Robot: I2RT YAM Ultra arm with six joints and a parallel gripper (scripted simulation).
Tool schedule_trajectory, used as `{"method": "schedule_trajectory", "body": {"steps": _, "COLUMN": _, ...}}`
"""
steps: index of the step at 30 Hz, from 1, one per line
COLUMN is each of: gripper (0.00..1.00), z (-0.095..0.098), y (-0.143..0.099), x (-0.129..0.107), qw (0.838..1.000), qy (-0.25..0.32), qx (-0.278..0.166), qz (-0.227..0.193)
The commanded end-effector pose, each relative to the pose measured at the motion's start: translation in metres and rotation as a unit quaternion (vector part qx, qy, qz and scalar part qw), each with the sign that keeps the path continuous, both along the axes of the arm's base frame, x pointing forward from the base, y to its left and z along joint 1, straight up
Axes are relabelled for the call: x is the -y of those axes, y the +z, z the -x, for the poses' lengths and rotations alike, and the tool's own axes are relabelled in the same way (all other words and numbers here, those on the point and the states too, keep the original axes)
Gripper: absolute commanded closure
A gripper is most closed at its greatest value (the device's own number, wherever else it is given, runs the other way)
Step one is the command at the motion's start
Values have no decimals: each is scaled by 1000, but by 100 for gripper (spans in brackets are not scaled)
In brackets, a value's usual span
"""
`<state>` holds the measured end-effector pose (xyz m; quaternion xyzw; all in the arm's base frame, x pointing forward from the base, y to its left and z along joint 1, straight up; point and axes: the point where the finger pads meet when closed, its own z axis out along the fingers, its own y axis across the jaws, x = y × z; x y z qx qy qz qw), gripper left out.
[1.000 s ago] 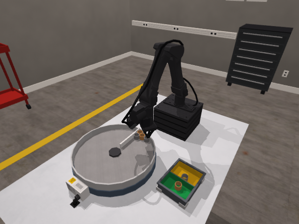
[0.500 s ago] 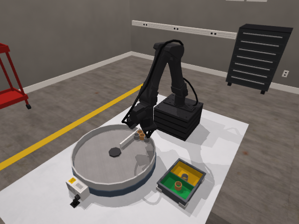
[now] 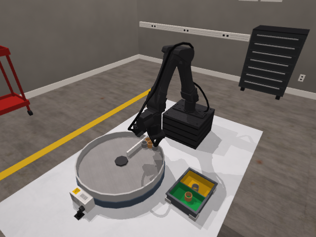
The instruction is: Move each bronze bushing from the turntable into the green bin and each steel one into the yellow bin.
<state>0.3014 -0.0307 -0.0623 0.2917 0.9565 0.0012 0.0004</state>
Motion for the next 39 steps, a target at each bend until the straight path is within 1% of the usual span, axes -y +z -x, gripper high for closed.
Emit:
{"method": "schedule_trajectory", "body": {"steps": 1, "gripper": 88, "z": -14, "y": 10, "x": 1, "qw": 1000, "qy": -1, "qx": 22, "qz": -1}}
{"method": "schedule_trajectory", "body": {"steps": 34, "gripper": 88, "z": -14, "y": 10, "x": 1, "qw": 1000, "qy": -1, "qx": 22, "qz": -1}}
{"method": "schedule_trajectory", "body": {"steps": 35, "gripper": 88, "z": -12, "y": 8, "x": 1, "qw": 1000, "qy": -1, "qx": 21, "qz": -1}}
{"method": "schedule_trajectory", "body": {"steps": 37, "gripper": 88, "z": 1, "y": 1, "x": 0, "qw": 1000, "qy": -2, "qx": 9, "qz": -2}}
{"method": "schedule_trajectory", "body": {"steps": 39, "gripper": 88, "z": 2, "y": 0, "x": 1, "qw": 1000, "qy": -2, "qx": 9, "qz": -2}}
